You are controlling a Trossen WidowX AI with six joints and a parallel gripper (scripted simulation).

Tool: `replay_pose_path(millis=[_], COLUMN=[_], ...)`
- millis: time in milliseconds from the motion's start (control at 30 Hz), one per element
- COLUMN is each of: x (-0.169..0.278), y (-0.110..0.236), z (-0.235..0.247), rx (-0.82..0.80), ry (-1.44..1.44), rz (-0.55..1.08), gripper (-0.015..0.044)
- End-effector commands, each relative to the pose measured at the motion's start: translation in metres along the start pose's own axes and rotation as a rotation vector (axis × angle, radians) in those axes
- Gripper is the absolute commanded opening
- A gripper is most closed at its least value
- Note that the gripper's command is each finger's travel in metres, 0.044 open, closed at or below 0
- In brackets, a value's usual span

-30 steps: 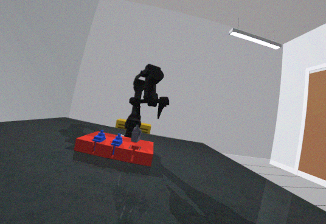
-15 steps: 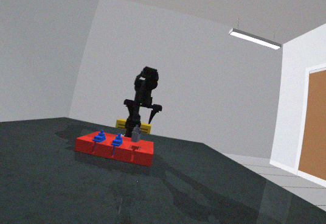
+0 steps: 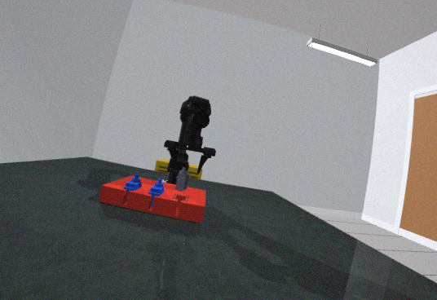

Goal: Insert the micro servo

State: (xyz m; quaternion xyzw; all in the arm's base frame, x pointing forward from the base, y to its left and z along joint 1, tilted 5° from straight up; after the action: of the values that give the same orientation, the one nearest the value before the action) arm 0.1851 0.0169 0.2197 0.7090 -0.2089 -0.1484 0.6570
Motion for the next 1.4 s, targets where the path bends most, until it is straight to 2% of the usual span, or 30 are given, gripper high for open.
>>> replay_pose_path(millis=[0, 267, 667, 867, 967, 1233, 1367], x=[-0.001, -0.001, -0.001, -0.001, -0.001, -0.005, -0.007], y=[-0.008, -0.018, -0.018, -0.018, -0.014, 0.011, 0.012], z=[0.001, 0.001, 0.001, 0.001, 0.001, 0.004, 0.005], rx=[-0.008, -0.008, -0.008, -0.008, -0.008, -0.009, -0.009], ry=[0.003, 0.003, 0.003, 0.003, 0.003, 0.003, 0.003], rz=[-0.002, -0.002, -0.002, -0.002, -0.002, -0.003, -0.003], gripper=[0.044, 0.044, 0.0125, 0.0085, 0.0006, 0.0, 0.0])
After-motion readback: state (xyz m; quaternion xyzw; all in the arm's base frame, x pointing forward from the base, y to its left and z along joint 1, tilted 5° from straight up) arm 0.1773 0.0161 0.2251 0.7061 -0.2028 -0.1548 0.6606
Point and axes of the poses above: the point midway between the two fingers, 35 mm back from their tips, its own y axis back along the fingers, its own z axis across the jaws, x = y × z, the point moved 7 cm from there along y, back along the fingers, and after that the axes turned 10 degrees about -y, right-handed, at the moved point
